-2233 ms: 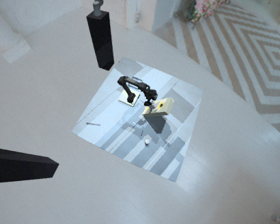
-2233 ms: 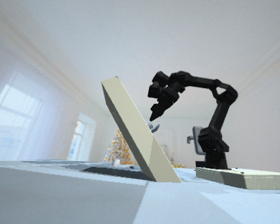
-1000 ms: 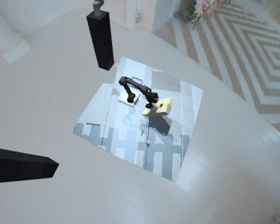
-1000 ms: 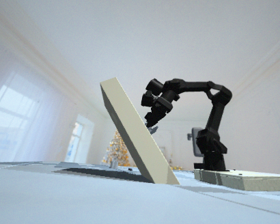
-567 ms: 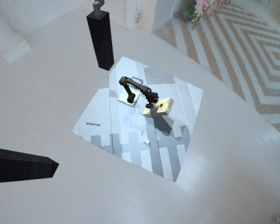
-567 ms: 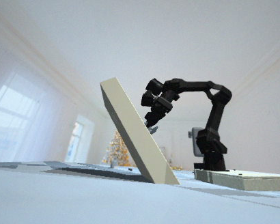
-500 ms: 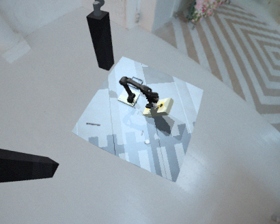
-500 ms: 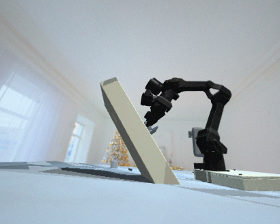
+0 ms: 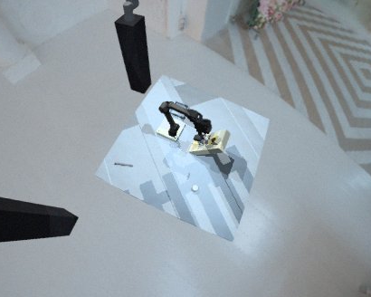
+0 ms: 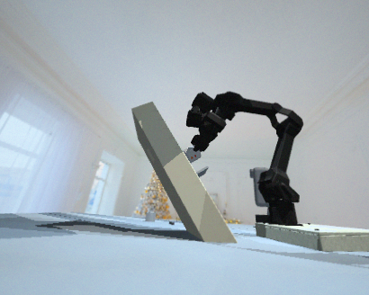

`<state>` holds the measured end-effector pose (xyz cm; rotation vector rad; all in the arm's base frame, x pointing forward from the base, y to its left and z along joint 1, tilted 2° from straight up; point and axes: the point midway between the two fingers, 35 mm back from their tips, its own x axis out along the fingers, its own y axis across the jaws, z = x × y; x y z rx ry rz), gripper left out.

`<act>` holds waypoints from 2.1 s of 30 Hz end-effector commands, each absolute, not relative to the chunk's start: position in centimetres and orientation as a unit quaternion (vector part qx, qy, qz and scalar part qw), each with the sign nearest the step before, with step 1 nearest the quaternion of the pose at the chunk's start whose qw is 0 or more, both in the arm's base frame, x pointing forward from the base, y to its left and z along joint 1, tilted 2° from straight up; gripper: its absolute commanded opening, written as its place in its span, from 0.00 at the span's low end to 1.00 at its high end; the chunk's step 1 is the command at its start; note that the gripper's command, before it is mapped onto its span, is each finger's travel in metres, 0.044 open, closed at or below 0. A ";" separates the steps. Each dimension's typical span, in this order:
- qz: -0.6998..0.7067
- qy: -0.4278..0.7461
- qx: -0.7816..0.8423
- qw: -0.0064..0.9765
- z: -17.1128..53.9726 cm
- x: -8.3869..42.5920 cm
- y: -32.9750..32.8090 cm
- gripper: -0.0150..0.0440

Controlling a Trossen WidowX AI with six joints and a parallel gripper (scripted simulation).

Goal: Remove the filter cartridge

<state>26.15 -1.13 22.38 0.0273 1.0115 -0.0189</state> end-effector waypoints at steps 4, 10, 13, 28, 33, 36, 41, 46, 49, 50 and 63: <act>-0.007 0.477 0.011 0.879 25.9 24.3 -1.1 0.25; -0.007 0.477 0.011 0.879 27.4 23.2 -1.0 0.25; -0.006 0.479 0.012 0.878 27.3 23.4 -0.4 0.25; -0.006 0.484 0.014 0.875 26.7 24.1 3.9 0.25; -0.006 0.482 0.014 0.876 26.6 24.2 5.4 0.25; -0.005 0.480 0.015 0.877 26.5 24.2 6.4 0.25; 0.006 0.481 0.010 0.877 26.5 23.9 6.7 0.25; 0.059 0.481 -0.022 0.874 26.5 23.2 9.0 0.25; 0.092 0.480 -0.041 0.872 26.5 22.7 10.4 0.25; 0.102 0.479 -0.048 0.870 26.5 22.5 10.8 0.25; 0.233 0.465 -0.127 0.845 26.5 19.4 16.1 0.25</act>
